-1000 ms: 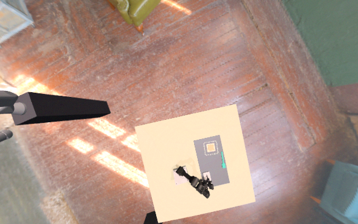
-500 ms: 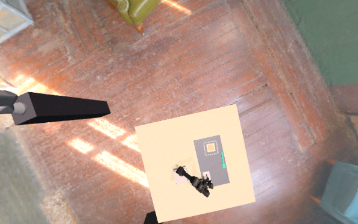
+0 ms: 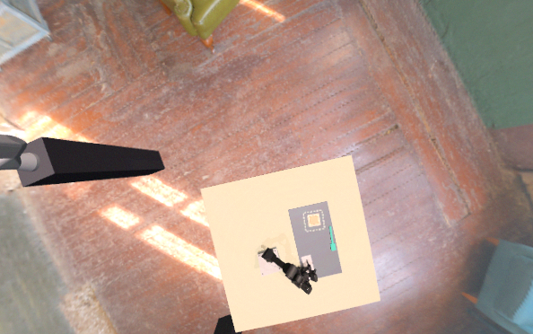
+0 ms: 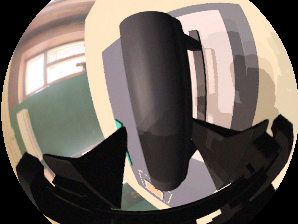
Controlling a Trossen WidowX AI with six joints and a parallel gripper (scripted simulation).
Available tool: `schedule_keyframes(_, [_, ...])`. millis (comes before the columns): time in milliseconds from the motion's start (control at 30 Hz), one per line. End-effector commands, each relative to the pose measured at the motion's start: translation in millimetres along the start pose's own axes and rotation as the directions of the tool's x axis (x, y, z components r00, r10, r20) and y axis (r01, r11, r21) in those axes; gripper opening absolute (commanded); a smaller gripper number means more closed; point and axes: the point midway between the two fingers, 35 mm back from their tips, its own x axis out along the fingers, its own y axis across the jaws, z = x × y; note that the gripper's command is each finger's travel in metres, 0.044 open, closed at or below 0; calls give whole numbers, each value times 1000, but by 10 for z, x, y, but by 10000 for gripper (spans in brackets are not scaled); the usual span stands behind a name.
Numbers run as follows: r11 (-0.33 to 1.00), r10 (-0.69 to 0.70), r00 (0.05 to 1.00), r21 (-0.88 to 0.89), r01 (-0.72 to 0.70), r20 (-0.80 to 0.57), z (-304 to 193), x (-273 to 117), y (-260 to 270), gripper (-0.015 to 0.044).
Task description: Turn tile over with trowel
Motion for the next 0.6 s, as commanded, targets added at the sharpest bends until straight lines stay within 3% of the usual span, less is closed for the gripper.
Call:
schedule_keyframes(0, [1000, -4, 1000, 2, 4, 6, 15, -54, -5, 300])
schedule_keyframes(567, [1000, -5, 1000, -2, 5, 11, -2, -768, 87, 300])
